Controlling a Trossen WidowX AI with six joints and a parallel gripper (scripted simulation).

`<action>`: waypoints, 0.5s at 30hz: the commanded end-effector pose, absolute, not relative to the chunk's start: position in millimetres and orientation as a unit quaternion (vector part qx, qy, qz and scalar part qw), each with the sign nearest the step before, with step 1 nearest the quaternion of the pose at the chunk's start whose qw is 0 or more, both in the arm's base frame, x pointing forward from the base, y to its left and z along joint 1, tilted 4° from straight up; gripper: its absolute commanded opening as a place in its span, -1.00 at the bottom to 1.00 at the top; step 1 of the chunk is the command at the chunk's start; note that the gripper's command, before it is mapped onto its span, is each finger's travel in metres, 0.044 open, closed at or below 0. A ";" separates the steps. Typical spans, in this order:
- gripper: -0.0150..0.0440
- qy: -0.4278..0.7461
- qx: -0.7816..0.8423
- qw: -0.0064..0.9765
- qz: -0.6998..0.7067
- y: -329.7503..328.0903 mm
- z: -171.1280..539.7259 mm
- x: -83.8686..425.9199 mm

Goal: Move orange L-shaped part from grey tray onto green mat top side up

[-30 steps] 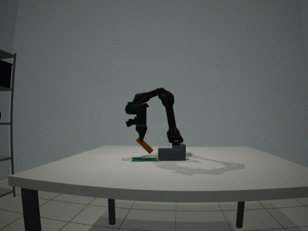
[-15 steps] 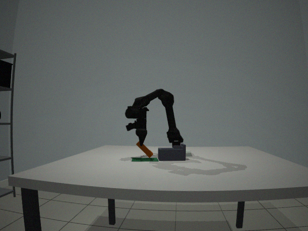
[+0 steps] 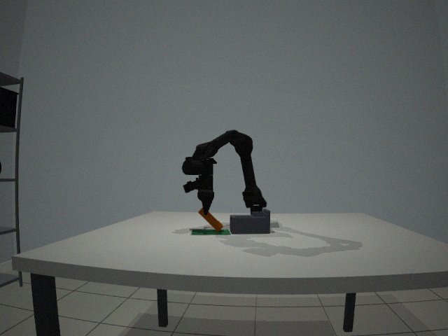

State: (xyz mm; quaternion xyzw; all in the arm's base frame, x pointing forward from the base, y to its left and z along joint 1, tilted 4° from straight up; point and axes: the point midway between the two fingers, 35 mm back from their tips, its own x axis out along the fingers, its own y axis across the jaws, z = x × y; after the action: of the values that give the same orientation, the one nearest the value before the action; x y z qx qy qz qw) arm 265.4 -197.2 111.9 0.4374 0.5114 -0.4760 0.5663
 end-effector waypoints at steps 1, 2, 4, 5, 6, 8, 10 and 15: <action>-0.49 0.513 0.438 0.567 -0.474 -197.0 111.2 265.7; -0.49 0.513 0.438 0.567 -0.474 -197.0 111.2 265.7; -0.49 0.513 0.438 0.567 -0.474 -197.0 111.2 265.7; -0.49 0.513 0.438 0.567 -0.474 -197.0 111.2 265.7; -0.49 0.511 0.437 0.566 -0.476 -197.2 111.8 265.4; -0.31 0.511 0.437 0.566 -0.476 -197.2 111.8 265.4; -0.14 0.511 0.437 0.566 -0.476 -197.2 111.8 265.4; 0.31 0.511 0.437 0.566 -0.476 -197.2 111.8 265.4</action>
State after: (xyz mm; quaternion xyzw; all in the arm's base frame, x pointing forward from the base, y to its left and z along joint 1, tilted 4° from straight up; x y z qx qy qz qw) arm 265.4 -197.2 111.8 0.4375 0.5113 -0.4759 0.5663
